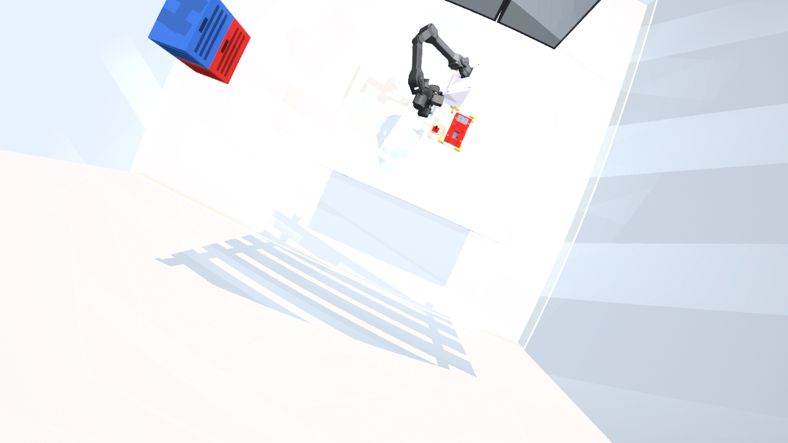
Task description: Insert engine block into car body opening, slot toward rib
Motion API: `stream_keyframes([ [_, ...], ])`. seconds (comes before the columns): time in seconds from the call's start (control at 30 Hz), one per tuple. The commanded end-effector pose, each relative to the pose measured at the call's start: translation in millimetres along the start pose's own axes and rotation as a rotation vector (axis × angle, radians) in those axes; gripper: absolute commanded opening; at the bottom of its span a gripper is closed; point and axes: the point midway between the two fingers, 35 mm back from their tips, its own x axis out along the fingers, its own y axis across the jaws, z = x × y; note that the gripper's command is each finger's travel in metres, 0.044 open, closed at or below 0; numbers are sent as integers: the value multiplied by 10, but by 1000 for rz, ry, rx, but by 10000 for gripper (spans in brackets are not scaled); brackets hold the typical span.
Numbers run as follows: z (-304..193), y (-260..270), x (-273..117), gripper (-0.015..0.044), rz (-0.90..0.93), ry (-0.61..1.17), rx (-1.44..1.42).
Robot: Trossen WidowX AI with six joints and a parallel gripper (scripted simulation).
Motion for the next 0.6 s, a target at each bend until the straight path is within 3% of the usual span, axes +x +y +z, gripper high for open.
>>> stream_keyframes([
  [0.0,-62,-16,-23,0,-13,-149,0],
  [0.23,-144,-27,-40,0,-36,-361,-4],
  [0.57,-148,-28,-39,0,-37,-371,-4],
])
